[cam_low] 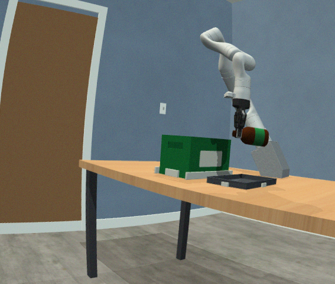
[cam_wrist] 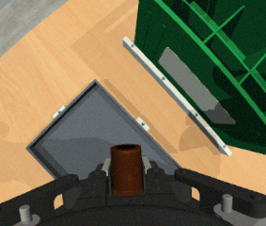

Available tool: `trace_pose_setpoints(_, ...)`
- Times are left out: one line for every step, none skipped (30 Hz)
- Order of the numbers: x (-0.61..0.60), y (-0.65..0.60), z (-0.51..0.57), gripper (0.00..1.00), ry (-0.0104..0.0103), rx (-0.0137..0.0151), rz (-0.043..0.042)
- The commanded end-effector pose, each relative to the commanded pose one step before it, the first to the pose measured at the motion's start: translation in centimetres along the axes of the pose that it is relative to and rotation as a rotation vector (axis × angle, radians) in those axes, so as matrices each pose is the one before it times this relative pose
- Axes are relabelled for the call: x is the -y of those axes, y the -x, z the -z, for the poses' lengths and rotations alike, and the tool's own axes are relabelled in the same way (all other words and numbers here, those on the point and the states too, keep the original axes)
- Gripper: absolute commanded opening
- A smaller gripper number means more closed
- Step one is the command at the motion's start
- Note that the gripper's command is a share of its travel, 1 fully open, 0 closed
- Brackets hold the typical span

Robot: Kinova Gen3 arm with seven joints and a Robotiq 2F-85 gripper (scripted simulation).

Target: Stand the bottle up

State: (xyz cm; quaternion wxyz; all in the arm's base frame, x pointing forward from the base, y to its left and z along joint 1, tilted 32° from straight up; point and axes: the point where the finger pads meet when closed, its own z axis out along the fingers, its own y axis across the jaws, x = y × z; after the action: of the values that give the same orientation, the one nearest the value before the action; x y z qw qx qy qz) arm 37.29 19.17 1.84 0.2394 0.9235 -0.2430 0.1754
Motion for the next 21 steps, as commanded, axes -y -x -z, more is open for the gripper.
trace_pose_setpoints(0.103, 0.373, 0.156, 0.0, -0.00174, -0.01726, 0.01004)
trace_pose_setpoints(-0.002, 0.003, -0.001, 0.0, 0.00013, -0.00715, -0.00001)
trace_pose_setpoints(-0.001, 0.003, 0.001, 0.0, 0.00007, -0.00725, -0.00001)
trace_pose_setpoints(0.0, 0.002, 0.002, 0.0, 0.0, -0.00728, -0.00002)
trace_pose_setpoints(0.001, 0.001, 0.003, 0.0, -0.00007, -0.00726, -0.00002)
trace_pose_setpoints(0.0, 0.0, 0.0, 0.0, 0.0, 0.0, 0.0)
trace_pose_setpoints(0.0, 0.0, 0.0, 0.0, 0.0, 0.0, 0.0)
trace_pose_setpoints(0.002, 0.0, 0.005, 0.0, -0.00014, -0.00719, -0.00003)
trace_pose_setpoints(0.003, -0.001, 0.006, 0.0, -0.0002, -0.00705, -0.00003)
trace_pose_setpoints(0.003, -0.001, 0.007, 0.0, -0.00026, -0.00686, -0.00004)
trace_pose_setpoints(0.004, -0.002, 0.008, 0.0, -0.0003, -0.00662, -0.00004)
trace_pose_setpoints(0.005, -0.002, 0.009, 0.0, -0.00034, -0.00632, -0.00004)
trace_pose_setpoints(0.005, -0.003, 0.009, 0.0, -0.00037, -0.00598, -0.00004)
trace_pose_setpoints(0.005, -0.003, 0.009, 0.0, -0.00039, -0.0056, -0.00004)
trace_pose_setpoints(0.005, -0.003, 0.009, 0.0, -0.0004, -0.00518, -0.00004)
trace_pose_setpoints(0.005, -0.003, 0.009, 0.0, -0.00039, -0.00473, -0.00004)
trace_pose_setpoints(0.005, -0.003, 0.009, 0.0, -0.00038, -0.00426, -0.00004)
trace_pose_setpoints(0.005, -0.003, 0.008, 0.0, -0.00035, -0.00376, -0.00004)
trace_pose_setpoints(0.004, -0.003, 0.007, 0.0, -0.00032, -0.00326, -0.00003)
trace_pose_setpoints(0.004, -0.003, 0.006, 0.0, -0.00028, -0.00276, -0.00003)
trace_pose_setpoints(0.003, -0.002, 0.005, 0.0, -0.00024, -0.00227, -0.00003)
